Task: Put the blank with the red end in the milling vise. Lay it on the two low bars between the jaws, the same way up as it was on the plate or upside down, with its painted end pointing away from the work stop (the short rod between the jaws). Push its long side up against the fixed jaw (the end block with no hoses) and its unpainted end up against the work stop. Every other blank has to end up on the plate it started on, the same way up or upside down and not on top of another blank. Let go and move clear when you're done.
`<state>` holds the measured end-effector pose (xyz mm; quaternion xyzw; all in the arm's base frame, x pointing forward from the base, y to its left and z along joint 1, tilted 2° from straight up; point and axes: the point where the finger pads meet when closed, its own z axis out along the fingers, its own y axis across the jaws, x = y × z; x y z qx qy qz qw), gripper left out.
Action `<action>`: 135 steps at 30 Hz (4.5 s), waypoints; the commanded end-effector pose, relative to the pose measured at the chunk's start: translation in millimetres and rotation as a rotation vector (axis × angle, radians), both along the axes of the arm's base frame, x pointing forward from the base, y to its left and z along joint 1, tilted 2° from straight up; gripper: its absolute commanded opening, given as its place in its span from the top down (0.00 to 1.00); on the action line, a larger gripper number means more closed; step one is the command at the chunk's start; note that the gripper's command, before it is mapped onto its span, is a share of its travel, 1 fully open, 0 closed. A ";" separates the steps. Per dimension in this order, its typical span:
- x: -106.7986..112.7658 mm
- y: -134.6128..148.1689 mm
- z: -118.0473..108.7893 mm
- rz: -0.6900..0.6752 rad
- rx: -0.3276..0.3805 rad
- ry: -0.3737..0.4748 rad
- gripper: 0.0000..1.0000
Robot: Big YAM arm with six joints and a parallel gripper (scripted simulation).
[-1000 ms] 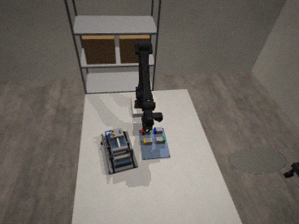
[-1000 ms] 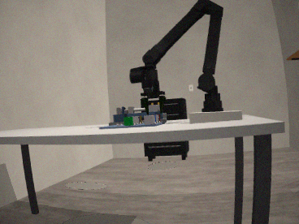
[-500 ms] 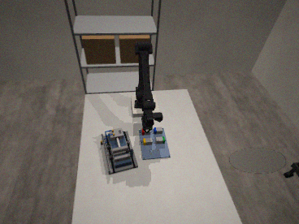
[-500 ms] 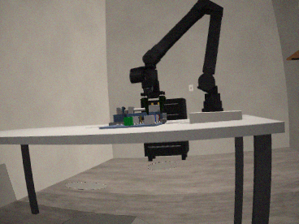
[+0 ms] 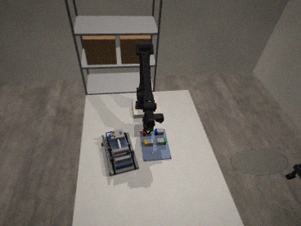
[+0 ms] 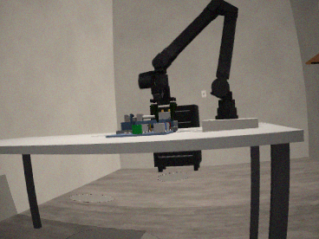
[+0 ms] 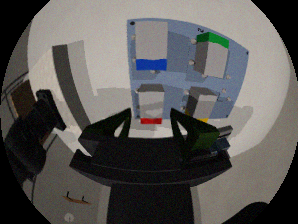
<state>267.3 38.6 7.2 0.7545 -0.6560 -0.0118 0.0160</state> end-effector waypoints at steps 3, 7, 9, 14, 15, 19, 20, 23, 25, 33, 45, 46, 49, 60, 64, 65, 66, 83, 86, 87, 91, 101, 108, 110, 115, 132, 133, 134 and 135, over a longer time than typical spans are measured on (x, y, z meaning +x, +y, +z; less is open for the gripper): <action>26.8 2.0 10.4 0.005 0.011 -0.053 0.36; 23.9 1.6 8.5 0.005 0.011 -0.046 0.36; 23.9 1.6 8.5 0.005 0.011 -0.046 0.36; 24.3 1.7 9.5 0.005 0.011 -0.050 0.36; 24.3 1.7 9.5 0.005 0.011 -0.050 0.36; 24.3 1.7 9.5 0.005 0.011 -0.050 0.36; 24.3 1.7 9.5 0.005 0.011 -0.050 0.36; 24.3 1.7 9.5 0.005 0.011 -0.050 0.36; 24.3 1.7 9.5 0.005 0.011 -0.050 0.36; 24.3 1.7 9.5 0.005 0.011 -0.050 0.36; 24.3 1.7 9.5 0.005 0.011 -0.050 0.36; 24.3 1.7 9.5 0.005 0.011 -0.050 0.36; 24.3 1.7 9.5 0.005 0.011 -0.050 0.36; 20.4 1.1 5.7 0.005 0.010 -0.039 0.36; 16.2 0.5 2.5 0.005 0.008 -0.031 0.36; 14.6 0.3 1.0 0.005 0.008 -0.026 0.36; 13.1 0.1 0.0 0.005 0.008 -0.024 0.36; 7.0 -0.8 -8.5 0.005 0.006 -0.014 0.36; 12.1 -0.1 -7.1 0.005 0.008 -0.024 0.36; 10.3 -0.3 -9.2 0.004 0.007 -0.018 0.36; 10.3 -0.3 -9.2 0.004 0.007 -0.023 0.36; 12.0 -0.1 -10.4 0.004 0.008 -0.027 0.36; 9.0 -0.5 -12.5 0.004 0.007 -0.022 0.36; 8.7 -0.6 -12.7 0.004 0.007 -0.021 0.36; 8.5 -0.6 -12.9 0.004 0.007 -0.020 0.36; 8.5 -0.6 -12.9 0.004 0.007 -0.020 0.36; 8.5 -0.6 -12.9 0.004 0.007 -0.020 0.36; 8.5 -0.6 -12.9 0.004 0.007 -0.020 0.36; 8.5 -0.6 -12.9 0.004 0.007 -0.020 0.36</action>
